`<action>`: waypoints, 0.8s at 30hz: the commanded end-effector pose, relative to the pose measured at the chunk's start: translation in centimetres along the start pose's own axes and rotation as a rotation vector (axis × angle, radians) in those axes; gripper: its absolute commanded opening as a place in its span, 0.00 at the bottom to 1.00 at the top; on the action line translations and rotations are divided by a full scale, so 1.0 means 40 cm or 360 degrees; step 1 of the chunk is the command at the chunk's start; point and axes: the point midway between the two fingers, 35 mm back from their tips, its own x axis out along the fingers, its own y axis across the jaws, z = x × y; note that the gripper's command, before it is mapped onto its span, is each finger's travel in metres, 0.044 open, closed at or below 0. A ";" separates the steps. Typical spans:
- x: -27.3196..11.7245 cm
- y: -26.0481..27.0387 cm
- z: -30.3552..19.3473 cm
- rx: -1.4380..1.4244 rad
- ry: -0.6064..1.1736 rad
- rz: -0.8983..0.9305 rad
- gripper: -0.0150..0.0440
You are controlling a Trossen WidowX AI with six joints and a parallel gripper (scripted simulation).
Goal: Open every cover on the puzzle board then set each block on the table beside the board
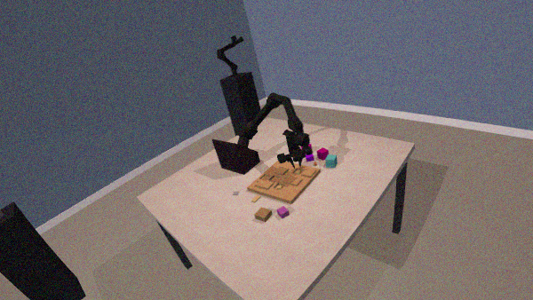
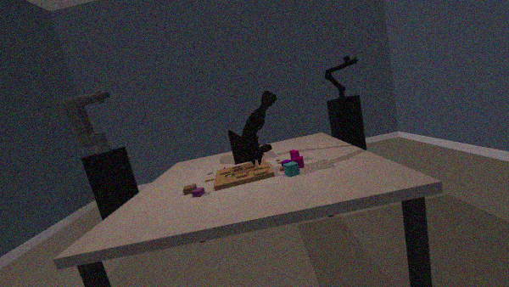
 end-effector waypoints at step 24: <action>0.003 0.002 0.001 0.0631 0.0002 0.0006 0.50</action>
